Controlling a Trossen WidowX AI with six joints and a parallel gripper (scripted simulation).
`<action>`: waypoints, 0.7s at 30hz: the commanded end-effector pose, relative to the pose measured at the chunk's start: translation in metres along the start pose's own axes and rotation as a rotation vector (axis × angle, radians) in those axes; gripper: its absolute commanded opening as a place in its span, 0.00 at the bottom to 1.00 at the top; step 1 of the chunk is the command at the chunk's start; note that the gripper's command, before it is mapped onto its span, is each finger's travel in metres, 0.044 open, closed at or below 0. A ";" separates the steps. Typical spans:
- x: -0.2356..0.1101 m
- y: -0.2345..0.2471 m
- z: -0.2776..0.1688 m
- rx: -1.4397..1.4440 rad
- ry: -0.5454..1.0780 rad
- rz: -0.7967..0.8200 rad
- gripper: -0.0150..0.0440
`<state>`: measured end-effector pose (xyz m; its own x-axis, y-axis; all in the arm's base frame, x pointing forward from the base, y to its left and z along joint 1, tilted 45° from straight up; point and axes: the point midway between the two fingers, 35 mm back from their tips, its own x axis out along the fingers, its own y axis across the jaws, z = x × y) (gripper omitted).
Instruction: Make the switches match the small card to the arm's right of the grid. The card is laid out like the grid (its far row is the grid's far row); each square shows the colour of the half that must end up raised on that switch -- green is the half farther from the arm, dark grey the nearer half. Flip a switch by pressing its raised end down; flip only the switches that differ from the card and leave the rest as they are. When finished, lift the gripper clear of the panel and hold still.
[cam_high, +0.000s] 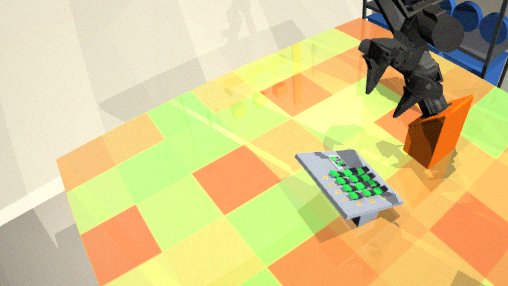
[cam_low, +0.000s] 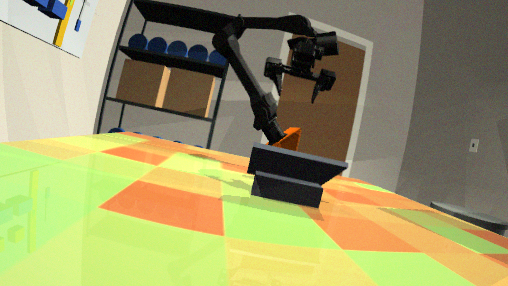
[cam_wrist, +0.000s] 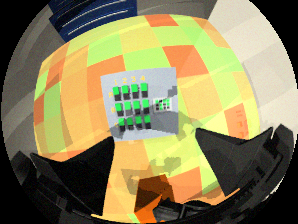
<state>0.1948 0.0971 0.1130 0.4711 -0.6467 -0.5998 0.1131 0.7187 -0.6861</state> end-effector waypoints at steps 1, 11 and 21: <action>0.002 0.002 0.001 -0.001 0.001 0.001 0.89; 0.099 0.048 0.039 -0.029 0.010 0.002 0.44; 0.134 0.047 0.039 -0.028 0.035 0.000 0.25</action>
<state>0.2938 0.0674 0.0286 0.4609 -0.6422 -0.6125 0.0978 0.7227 -0.6842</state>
